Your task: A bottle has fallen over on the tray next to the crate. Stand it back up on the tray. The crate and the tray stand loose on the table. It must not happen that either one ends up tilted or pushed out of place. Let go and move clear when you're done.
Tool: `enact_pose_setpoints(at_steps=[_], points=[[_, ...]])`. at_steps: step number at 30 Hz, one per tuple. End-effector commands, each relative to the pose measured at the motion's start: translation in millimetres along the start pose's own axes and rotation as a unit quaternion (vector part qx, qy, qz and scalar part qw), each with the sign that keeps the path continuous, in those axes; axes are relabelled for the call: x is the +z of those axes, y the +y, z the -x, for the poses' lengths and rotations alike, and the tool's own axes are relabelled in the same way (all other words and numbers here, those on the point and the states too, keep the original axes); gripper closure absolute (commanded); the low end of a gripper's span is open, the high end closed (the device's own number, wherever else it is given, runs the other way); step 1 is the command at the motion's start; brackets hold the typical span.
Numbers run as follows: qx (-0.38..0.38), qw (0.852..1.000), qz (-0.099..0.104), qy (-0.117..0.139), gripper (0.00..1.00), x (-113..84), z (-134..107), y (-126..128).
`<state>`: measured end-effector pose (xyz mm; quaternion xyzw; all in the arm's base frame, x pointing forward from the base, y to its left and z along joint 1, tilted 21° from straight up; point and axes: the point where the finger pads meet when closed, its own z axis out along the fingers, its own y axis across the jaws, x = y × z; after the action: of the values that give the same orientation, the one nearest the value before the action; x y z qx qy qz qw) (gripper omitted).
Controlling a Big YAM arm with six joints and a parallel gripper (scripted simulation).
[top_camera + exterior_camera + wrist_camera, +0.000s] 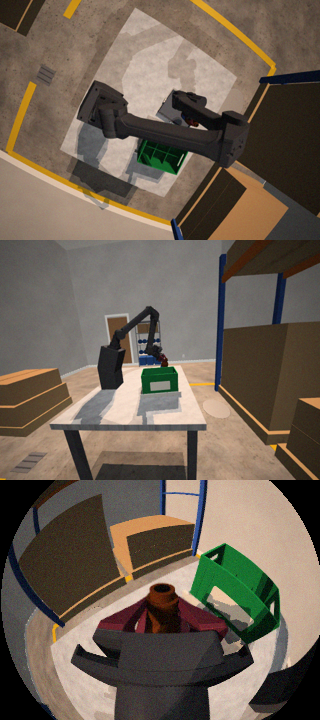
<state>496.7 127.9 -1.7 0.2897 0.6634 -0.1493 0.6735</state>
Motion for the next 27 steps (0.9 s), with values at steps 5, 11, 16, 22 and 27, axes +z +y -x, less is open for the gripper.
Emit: enact_pose_setpoints(at_steps=[5,11,16,22,27], points=[[0.008,1.000,0.006,-0.005,1.00,-3.6,-2.1,4.6],[0.008,1.000,0.004,-0.006,1.00,-0.8,-3.8,3.2],[0.008,1.000,0.001,-0.006,1.00,3.0,-6.2,1.1],[0.008,1.000,-0.003,-0.007,1.00,7.0,-8.6,-1.2],[0.008,1.000,-0.002,-0.007,1.00,8.4,-13.3,-1.0]])
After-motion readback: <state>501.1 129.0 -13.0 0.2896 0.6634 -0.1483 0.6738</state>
